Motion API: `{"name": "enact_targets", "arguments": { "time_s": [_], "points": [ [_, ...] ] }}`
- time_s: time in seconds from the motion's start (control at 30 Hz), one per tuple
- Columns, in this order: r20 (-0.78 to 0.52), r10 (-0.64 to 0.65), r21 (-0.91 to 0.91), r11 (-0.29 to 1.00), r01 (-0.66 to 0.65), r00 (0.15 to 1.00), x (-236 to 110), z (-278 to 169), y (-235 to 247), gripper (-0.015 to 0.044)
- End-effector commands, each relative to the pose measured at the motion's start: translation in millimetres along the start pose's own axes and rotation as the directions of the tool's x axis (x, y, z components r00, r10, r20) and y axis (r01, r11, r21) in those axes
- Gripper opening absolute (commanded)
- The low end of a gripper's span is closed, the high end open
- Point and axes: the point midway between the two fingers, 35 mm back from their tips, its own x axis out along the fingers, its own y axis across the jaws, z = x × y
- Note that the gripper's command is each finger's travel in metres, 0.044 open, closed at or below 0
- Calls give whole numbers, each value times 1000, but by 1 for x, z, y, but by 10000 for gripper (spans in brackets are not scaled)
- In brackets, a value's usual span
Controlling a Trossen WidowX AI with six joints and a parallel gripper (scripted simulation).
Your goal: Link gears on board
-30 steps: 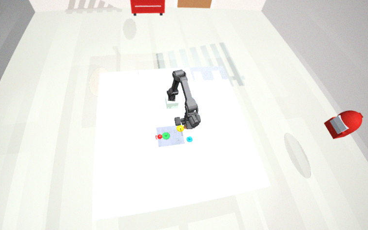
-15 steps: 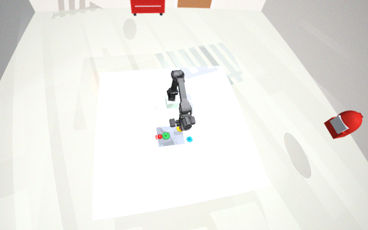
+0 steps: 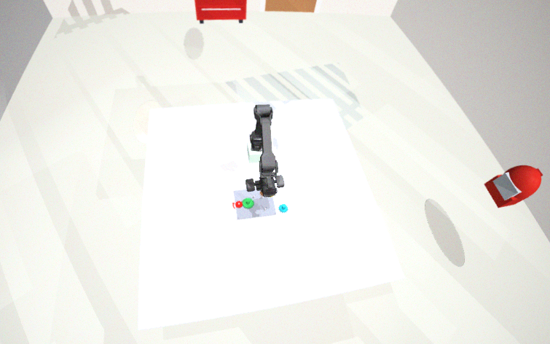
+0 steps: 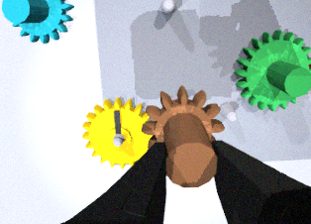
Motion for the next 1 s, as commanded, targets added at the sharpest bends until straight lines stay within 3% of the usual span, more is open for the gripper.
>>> {"name": "enact_targets", "arguments": {
  "time_s": [0.0, 0.73, 0.97],
  "points": [
    [-5, -6, -5, 1000, 6, 1000, 6, -5, -11, 0],
    [-7, -9, -1, 1000, 9, 1000, 21, -20, -44, 0],
    [-7, -9, 125, 992, 10, 1000, 21, -20, -44, 0]
  ]
}}
